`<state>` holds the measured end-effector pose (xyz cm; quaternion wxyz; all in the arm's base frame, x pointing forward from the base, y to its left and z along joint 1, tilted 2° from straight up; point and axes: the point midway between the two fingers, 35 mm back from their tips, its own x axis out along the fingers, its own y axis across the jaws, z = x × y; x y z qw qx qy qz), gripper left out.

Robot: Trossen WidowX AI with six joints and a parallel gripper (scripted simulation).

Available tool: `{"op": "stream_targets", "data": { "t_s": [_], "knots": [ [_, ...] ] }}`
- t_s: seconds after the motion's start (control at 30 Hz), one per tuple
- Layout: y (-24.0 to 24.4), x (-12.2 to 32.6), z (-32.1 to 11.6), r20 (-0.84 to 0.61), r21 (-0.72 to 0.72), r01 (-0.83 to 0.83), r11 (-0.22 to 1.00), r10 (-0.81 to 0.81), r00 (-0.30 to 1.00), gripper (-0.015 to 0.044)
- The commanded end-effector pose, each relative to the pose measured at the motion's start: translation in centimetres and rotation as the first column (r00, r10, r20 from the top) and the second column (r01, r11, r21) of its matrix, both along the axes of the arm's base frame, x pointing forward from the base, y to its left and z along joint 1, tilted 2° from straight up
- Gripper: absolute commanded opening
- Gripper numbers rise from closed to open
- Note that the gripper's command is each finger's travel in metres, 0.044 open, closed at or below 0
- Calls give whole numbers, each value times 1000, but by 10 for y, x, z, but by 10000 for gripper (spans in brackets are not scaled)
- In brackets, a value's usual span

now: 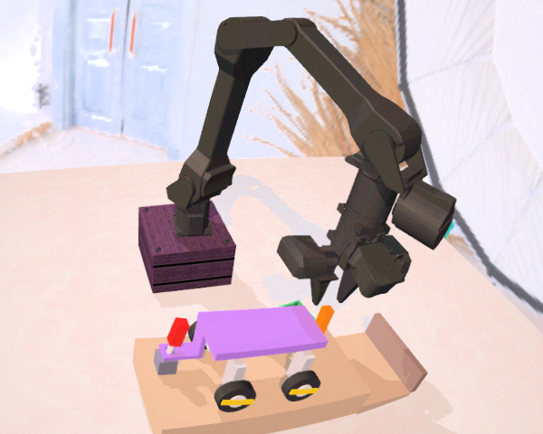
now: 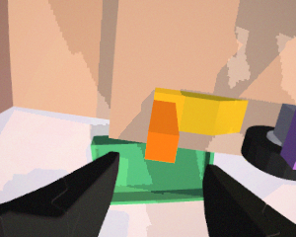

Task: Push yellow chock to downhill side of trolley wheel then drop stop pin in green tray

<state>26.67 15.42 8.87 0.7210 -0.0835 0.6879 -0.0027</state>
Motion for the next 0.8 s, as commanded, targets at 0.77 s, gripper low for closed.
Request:
{"op": "stream_targets", "data": {
  "t_s": [0.77],
  "knots": [
    [-35, 26, 36, 6, -37, -398, 917, 398, 917, 190]
  ]
}}
